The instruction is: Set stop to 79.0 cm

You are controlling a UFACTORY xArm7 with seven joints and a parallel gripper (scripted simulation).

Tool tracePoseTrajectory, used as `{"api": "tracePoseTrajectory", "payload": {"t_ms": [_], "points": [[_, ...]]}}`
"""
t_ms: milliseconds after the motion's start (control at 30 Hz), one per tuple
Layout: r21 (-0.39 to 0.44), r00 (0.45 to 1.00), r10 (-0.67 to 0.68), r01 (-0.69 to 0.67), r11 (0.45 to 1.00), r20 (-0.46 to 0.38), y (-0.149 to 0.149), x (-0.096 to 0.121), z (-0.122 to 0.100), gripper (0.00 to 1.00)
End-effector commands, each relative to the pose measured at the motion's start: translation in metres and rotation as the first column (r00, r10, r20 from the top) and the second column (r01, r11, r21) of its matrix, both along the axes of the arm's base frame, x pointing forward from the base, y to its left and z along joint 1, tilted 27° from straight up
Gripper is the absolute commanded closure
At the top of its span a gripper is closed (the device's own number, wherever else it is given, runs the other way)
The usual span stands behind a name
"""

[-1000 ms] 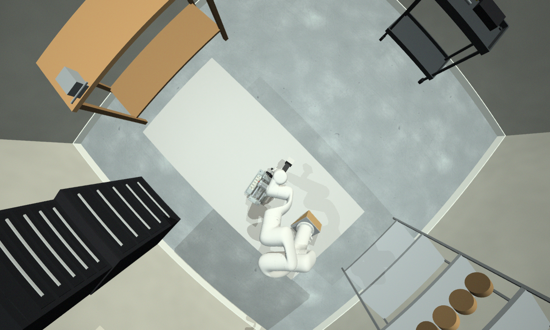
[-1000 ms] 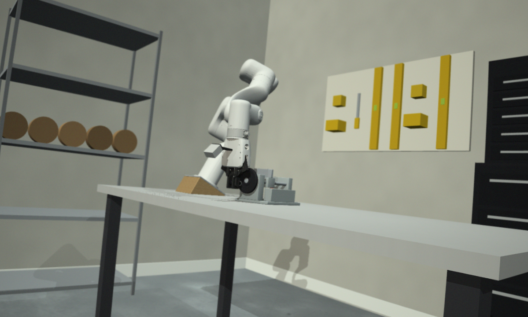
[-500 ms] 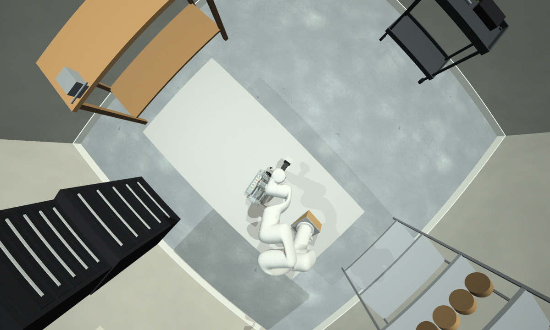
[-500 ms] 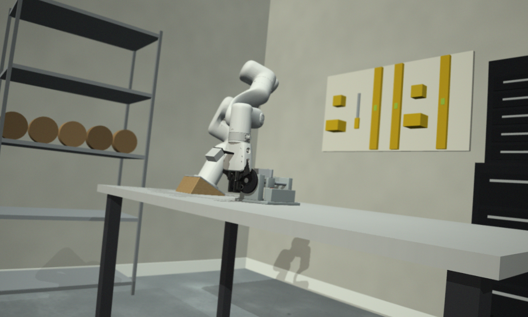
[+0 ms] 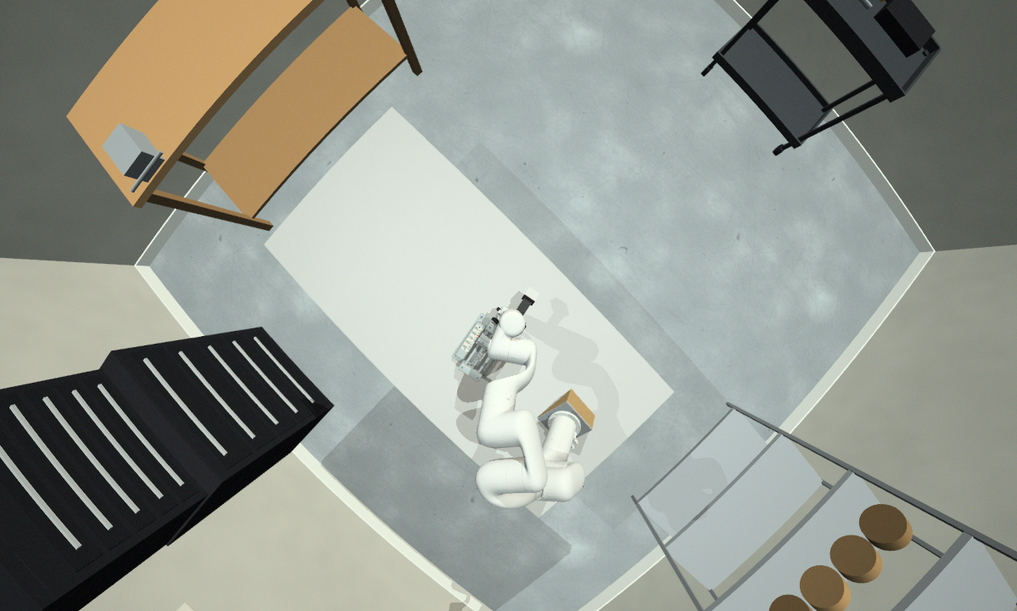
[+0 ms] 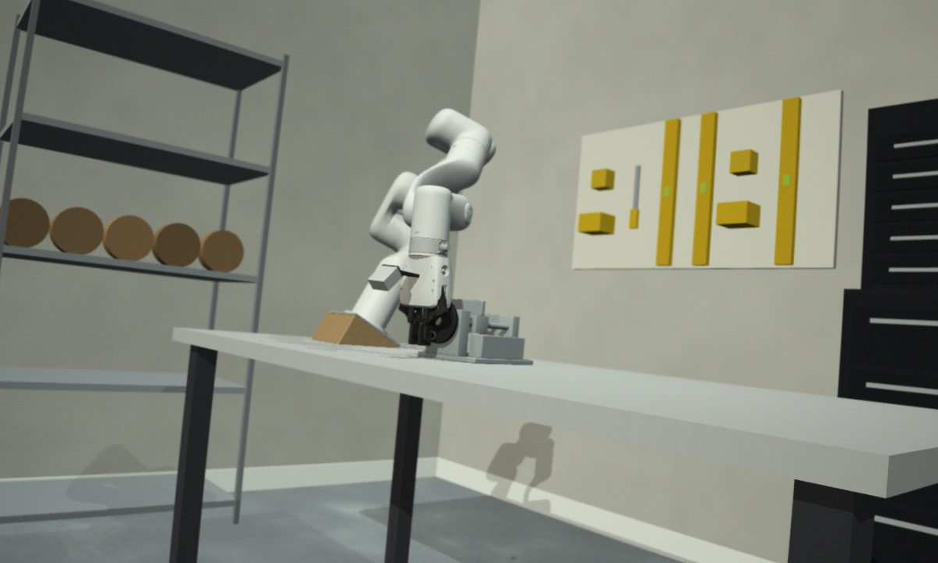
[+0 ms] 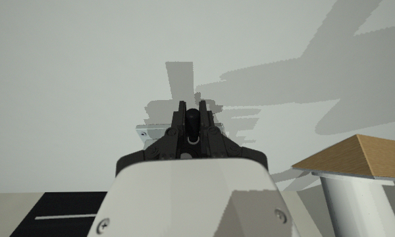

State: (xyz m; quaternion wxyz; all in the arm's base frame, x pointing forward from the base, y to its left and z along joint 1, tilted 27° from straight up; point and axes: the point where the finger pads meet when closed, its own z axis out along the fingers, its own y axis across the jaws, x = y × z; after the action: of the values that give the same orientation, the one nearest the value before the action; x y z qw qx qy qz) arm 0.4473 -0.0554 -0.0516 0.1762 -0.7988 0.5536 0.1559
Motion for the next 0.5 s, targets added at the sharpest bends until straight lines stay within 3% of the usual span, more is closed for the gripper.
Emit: {"api": "tracePoseTrajectory", "payload": {"t_ms": [0, 467], "points": [[-0.002, 1.0, -0.002, 0.002, 1.0, 0.003, 0.0002, 0.005, 0.0002, 0.94], [-0.002, 1.0, -0.002, 0.002, 1.0, 0.003, 0.0025, 0.0108, 0.0004, 0.94]]}}
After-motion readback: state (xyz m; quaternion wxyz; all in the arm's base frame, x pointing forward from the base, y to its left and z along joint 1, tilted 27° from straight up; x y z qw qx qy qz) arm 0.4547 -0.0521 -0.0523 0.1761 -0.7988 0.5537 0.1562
